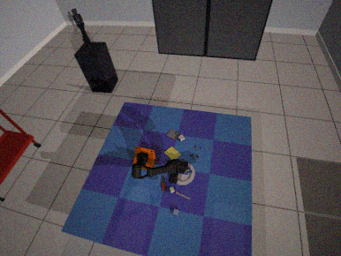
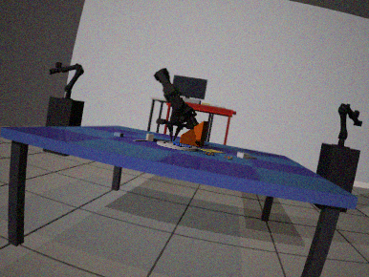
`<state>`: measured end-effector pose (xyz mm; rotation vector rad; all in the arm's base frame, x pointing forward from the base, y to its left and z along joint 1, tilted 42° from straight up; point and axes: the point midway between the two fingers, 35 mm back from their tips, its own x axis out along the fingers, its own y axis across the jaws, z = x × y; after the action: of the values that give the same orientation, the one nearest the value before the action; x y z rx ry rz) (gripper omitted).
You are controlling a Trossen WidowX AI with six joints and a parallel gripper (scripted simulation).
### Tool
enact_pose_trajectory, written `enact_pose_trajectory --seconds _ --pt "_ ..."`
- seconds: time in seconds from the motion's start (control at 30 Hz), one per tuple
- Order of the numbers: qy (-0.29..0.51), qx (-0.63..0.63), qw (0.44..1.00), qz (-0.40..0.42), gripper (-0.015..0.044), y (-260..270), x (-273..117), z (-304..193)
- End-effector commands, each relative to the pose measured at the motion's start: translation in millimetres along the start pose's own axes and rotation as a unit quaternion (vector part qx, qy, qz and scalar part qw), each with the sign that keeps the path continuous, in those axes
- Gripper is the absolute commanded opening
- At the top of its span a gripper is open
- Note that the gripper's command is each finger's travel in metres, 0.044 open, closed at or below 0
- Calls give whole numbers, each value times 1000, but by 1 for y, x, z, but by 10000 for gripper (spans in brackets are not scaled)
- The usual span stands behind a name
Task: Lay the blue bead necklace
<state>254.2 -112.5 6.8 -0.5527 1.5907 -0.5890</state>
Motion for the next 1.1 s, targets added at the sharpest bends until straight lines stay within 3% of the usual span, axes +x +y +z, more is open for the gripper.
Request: enact_pose_trajectory --seconds 0.0,0.07,0.63,1.07 --pt "0 -2 1000 -2 0 -1 4 -1" --pt "0 -2 1000 -2 0 -1 6 -1" --pt "0 -3 1000 0 440 0 1 -1" --pt "0 -2 1000 -2 440 0 0 -1"
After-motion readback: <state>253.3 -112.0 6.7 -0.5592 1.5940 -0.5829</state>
